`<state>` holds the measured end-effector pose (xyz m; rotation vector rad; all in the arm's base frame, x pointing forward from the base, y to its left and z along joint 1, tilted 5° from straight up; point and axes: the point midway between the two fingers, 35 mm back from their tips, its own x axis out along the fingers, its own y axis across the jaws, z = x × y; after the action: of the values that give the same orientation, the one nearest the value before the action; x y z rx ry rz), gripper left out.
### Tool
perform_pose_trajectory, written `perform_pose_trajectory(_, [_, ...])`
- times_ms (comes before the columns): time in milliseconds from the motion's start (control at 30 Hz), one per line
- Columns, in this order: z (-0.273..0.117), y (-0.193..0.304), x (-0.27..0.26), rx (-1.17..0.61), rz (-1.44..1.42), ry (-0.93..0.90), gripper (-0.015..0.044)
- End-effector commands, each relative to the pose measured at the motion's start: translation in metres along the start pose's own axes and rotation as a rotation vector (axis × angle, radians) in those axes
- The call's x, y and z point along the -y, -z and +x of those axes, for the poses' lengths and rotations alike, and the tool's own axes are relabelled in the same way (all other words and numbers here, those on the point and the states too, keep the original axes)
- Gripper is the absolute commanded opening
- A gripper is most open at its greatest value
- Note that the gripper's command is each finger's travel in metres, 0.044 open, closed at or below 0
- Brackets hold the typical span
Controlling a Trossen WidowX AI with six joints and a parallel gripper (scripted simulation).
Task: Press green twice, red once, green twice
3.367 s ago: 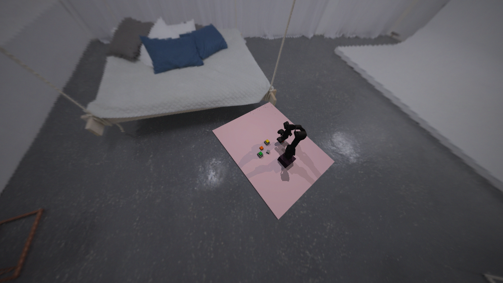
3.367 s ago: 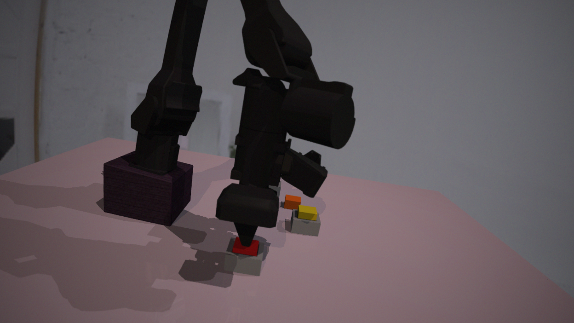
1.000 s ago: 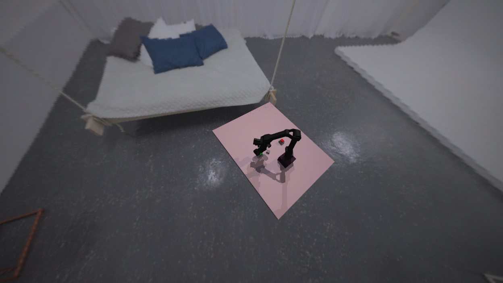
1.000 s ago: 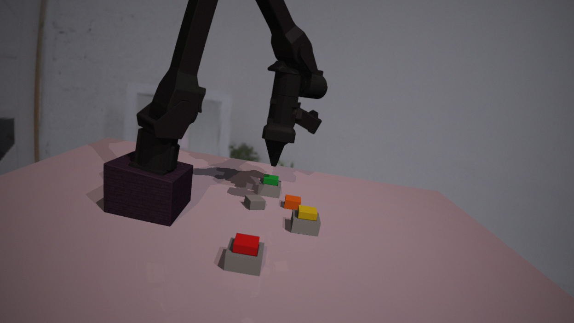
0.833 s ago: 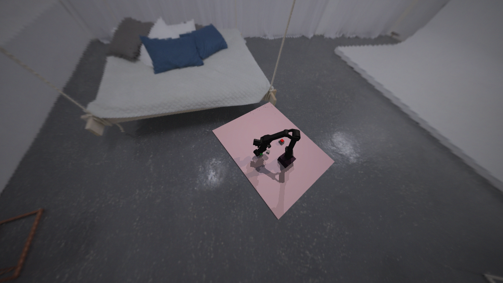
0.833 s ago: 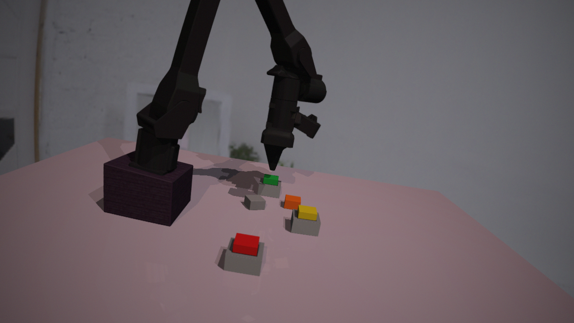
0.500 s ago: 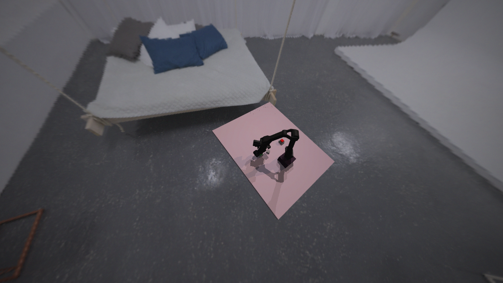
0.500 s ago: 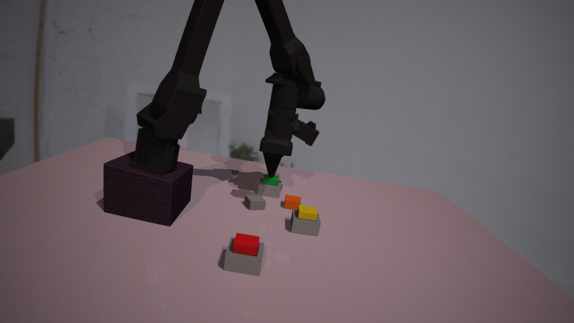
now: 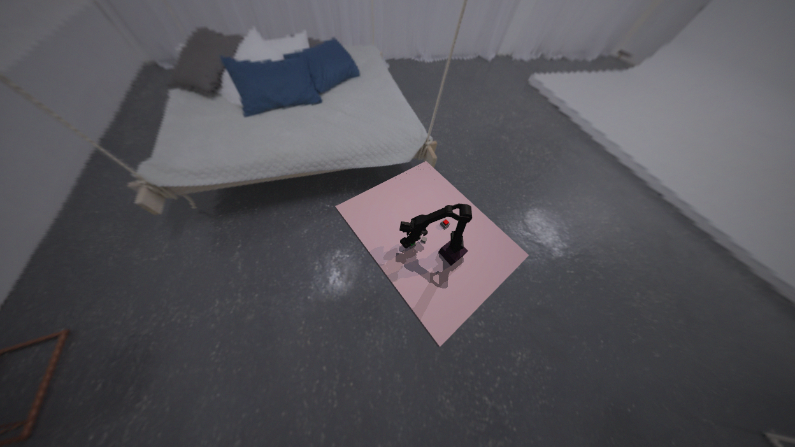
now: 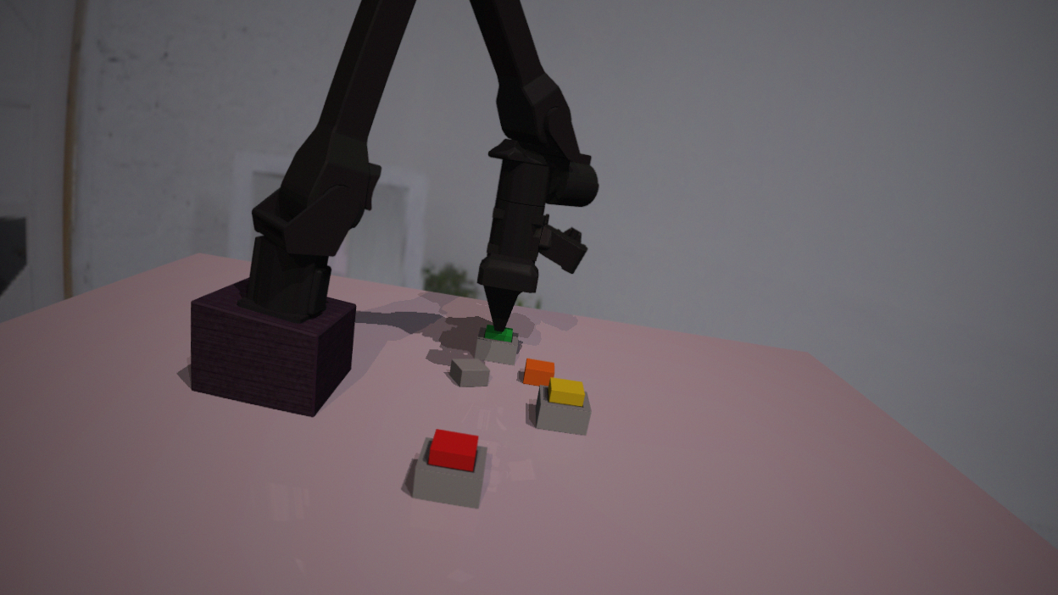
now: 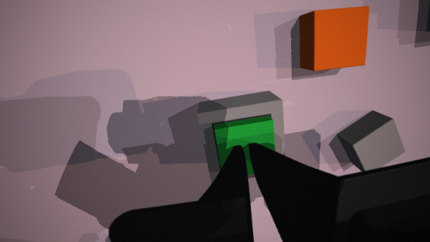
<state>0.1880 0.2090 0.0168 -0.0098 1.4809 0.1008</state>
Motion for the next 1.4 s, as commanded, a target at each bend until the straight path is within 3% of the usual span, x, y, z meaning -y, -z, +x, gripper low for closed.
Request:
perform_pose_trajectory(0, [0.001, 0.0, 0.0, 0.003, 0.001, 0.003, 0.002])
perform_pose_trajectory(233, [0.001, 0.0, 0.0, 0.003, 0.001, 0.003, 0.002])
perform_pose_trajectory(400, [-0.032, -0.001, 0.0, 0.003, 0.001, 0.002, 0.002])
perform_pose_trajectory(1367, [0.001, 0.0, 0.0, 0.003, 0.001, 0.003, 0.002])
